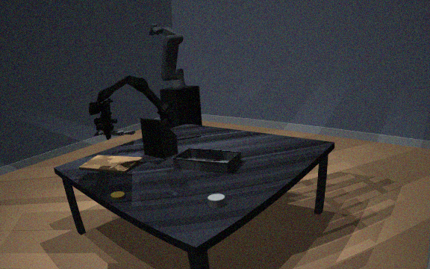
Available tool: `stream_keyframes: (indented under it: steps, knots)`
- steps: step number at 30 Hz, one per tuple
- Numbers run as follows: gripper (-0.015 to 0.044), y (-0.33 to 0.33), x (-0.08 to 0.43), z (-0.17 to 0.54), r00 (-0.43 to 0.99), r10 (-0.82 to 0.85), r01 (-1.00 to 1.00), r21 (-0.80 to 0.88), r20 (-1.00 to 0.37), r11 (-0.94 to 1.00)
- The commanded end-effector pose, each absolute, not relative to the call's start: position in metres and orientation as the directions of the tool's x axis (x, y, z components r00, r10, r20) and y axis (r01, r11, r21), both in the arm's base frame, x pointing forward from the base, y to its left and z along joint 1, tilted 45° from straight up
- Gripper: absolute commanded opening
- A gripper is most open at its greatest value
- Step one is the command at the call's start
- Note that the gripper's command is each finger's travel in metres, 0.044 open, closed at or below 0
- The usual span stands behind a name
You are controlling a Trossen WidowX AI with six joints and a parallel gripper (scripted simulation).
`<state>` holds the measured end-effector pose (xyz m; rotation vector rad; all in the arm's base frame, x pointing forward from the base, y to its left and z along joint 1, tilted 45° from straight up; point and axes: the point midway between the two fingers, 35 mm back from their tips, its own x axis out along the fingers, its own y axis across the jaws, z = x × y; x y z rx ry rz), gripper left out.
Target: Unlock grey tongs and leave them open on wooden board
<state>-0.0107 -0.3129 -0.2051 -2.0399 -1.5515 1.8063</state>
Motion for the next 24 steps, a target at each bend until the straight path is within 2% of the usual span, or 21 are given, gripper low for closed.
stream_keyframes:
  steps: [1,9,16,24]
  knots:
    - [-0.015,-0.314,-0.035,-0.201,-0.162,0.644,0.61,-0.589,-0.748,-0.531]
    - [-0.015,-0.305,-0.088,-0.198,-0.167,0.66,0.532,-0.631,-0.732,-0.565]
    - [-0.015,-0.306,-0.089,-0.199,-0.178,0.655,0.532,-0.631,-0.735,-0.564]
    - [-0.015,-0.311,-0.087,-0.207,-0.314,0.564,0.554,-0.63,-0.764,-0.545]
